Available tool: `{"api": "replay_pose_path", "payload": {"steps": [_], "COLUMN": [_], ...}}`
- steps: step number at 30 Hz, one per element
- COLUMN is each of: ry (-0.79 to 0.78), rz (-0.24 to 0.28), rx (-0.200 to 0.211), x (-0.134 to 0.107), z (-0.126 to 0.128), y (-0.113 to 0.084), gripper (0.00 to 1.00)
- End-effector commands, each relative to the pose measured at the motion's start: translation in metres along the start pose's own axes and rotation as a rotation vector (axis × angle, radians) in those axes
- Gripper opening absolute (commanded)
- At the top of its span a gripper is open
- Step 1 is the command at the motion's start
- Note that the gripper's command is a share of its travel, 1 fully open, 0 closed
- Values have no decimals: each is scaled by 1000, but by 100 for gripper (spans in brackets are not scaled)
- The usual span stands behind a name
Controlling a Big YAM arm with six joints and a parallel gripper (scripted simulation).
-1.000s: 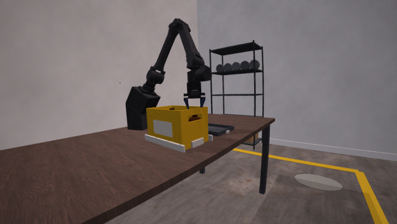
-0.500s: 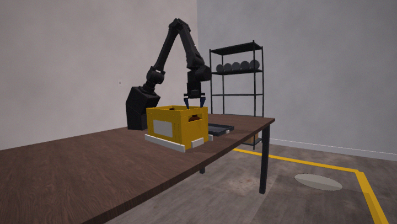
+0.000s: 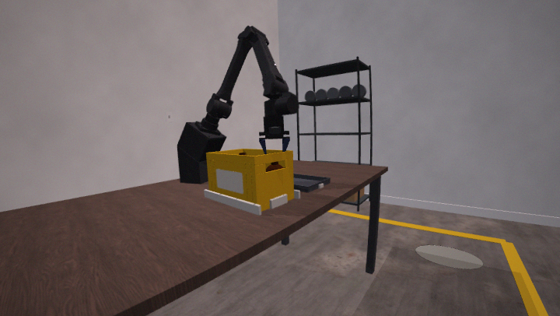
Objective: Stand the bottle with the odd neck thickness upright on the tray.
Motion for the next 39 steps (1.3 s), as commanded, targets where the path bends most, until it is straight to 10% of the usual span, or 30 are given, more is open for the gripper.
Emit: {"api": "replay_pose_path", "payload": {"steps": [1,8,9,39], "ry": [1,1,1,0], "rz": [21,21,21,23], "rx": [-10,-10,-10,-11], "x": [-4,-4,-4,-5], "z": [-1,-1,-1,-1], "y": [15,15,15,15], "gripper": [61,61,0,0]}}
Point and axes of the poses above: the point where the finger pads meet when closed, its own y axis out along the fingers, its own z axis across the jaws, x = y × z, the point moved 6 cm from there along -y, back along the fingers, and after that the axes turned 4 degrees about -y, right-handed, at the moved point
